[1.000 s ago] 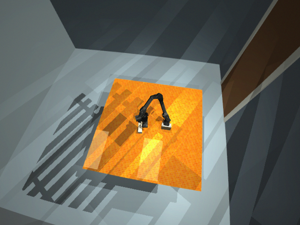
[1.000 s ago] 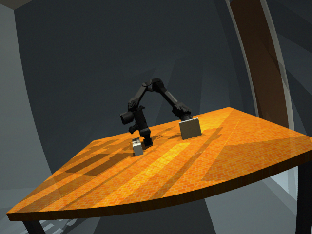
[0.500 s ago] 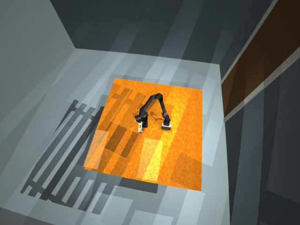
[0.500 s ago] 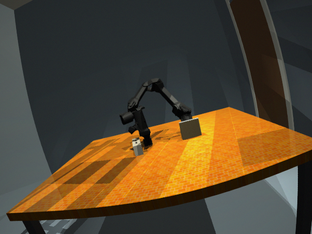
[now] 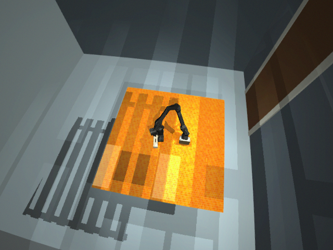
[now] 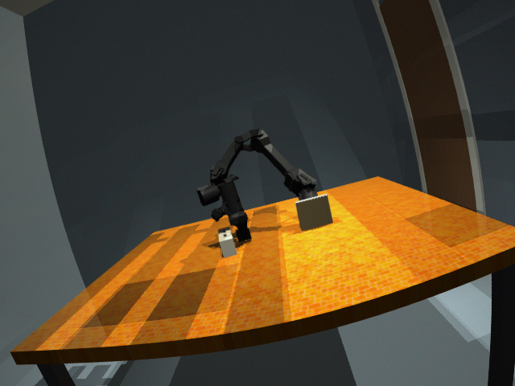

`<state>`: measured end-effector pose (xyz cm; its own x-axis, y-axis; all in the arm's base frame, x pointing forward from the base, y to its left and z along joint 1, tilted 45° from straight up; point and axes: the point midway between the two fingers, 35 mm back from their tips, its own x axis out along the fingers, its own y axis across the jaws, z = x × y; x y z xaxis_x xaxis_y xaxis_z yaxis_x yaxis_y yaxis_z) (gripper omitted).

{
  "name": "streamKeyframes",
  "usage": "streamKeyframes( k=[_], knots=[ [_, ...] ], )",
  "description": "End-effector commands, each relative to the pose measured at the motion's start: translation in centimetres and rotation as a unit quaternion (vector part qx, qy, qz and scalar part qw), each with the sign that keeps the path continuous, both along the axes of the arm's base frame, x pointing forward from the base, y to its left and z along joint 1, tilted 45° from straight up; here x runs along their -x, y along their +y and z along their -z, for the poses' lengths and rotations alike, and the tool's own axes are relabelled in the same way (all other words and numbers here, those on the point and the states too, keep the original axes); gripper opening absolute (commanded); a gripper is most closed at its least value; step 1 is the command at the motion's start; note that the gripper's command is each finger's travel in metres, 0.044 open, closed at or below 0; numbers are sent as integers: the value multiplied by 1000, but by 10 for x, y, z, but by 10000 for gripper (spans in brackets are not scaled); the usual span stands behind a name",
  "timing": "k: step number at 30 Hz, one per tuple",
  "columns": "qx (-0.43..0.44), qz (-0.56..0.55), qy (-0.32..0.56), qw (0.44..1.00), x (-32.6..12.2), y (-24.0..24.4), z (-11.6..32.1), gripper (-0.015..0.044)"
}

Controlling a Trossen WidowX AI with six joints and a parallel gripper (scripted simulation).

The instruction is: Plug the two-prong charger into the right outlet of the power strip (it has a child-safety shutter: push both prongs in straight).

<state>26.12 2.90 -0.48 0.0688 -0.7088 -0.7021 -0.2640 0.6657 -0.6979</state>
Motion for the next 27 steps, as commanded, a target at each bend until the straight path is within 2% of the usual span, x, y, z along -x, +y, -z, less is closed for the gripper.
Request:
streamKeyframes(
  k=[1, 27],
  knots=[
    [1, -2, 0, 1000, 0, 0, -1, 0],
    [1, -2, 0, 1000, -6, 2, -1, 0]
  ],
)
